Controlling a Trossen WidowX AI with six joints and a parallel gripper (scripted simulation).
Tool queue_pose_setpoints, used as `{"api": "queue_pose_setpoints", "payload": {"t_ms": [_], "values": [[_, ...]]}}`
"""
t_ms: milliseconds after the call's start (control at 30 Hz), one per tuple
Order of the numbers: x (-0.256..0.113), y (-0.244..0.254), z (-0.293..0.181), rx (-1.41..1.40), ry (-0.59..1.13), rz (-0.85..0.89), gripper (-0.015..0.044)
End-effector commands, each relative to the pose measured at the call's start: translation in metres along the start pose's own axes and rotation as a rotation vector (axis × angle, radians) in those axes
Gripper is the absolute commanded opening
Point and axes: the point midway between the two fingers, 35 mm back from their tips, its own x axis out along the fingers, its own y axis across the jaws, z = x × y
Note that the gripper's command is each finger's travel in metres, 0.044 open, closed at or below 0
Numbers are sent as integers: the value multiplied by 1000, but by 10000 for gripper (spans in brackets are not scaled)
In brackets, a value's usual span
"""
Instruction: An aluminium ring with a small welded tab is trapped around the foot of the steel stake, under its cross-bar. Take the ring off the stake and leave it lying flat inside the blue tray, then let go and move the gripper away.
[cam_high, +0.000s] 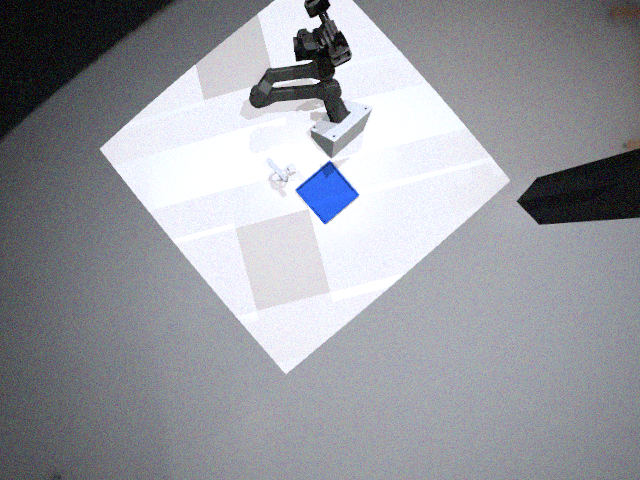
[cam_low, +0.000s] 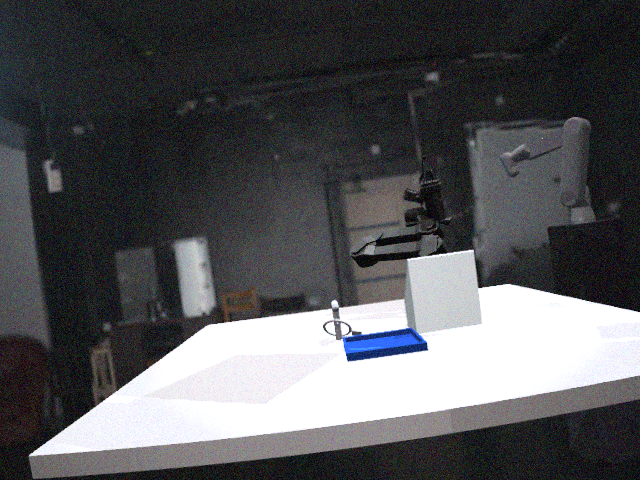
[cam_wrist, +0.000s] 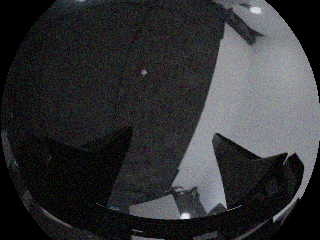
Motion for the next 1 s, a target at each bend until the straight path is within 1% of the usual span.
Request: {"api": "queue_pose_setpoints", "payload": {"t_ms": [0, 200, 233, 567, 967], "values": [[0, 0, 0, 0, 0, 0, 374], [5, -6, -3, -87, -19, -13, 216], [6, -8, -4, -116, -25, -19, 200], [23, -37, -3, -426, -92, -116, 200], [40, -84, 16, -785, -164, -304, 200]]}}
